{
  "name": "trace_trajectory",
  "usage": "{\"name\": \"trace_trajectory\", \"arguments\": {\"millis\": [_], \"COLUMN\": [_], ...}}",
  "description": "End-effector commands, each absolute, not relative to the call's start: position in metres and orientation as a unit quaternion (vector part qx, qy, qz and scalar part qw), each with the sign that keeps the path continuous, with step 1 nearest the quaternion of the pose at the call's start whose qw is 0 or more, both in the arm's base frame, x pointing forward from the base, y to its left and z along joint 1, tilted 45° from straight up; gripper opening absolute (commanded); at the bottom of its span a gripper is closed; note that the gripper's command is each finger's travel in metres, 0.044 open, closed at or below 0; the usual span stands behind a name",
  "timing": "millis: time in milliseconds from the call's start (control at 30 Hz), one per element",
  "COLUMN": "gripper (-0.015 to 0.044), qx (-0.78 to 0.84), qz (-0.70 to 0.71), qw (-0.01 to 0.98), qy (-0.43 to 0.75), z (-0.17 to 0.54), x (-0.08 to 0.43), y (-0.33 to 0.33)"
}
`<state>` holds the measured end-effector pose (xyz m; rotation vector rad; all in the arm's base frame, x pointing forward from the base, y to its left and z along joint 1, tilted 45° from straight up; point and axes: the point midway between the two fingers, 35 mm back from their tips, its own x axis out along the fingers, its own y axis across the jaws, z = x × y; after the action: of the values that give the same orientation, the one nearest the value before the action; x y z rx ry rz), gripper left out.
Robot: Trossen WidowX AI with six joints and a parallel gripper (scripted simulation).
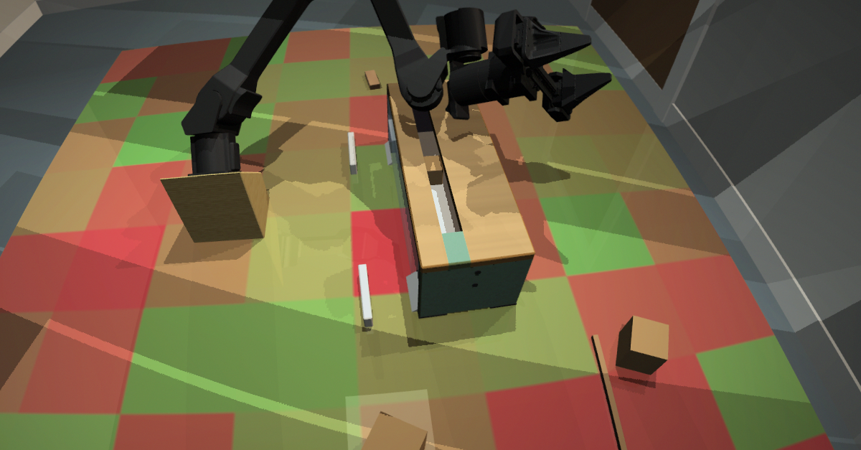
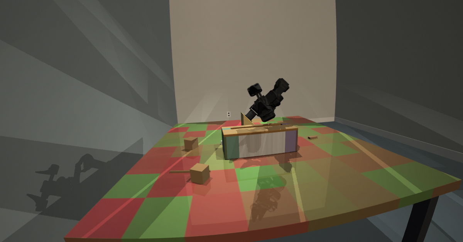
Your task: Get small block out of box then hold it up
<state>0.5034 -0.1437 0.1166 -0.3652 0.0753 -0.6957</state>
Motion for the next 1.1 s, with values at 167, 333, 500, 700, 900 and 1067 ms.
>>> {"name": "trace_trajectory", "arguments": {"millis": [167, 333, 500, 700, 900, 1067], "gripper": [0.04, 0.04, 0.04, 0.04, 0.04, 0.04], "qx": [-0.303, -0.409, -0.473, -0.493, -0.486, -0.469], "qz": [-0.238, -0.088, 0.088, 0.292, 0.382, 0.465], "qw": [0.906, 0.856, 0.786, 0.701, 0.664, 0.631], "qy": [0.176, 0.304, 0.389, 0.425, 0.422, 0.408], "z": [0.097, 0.072, 0.052, 0.047, 0.051, 0.061], "x": [0.513, 0.502, 0.468, 0.411, 0.38, 0.348], "y": [-0.14, -0.129, -0.11, -0.079, -0.063, -0.046]}}
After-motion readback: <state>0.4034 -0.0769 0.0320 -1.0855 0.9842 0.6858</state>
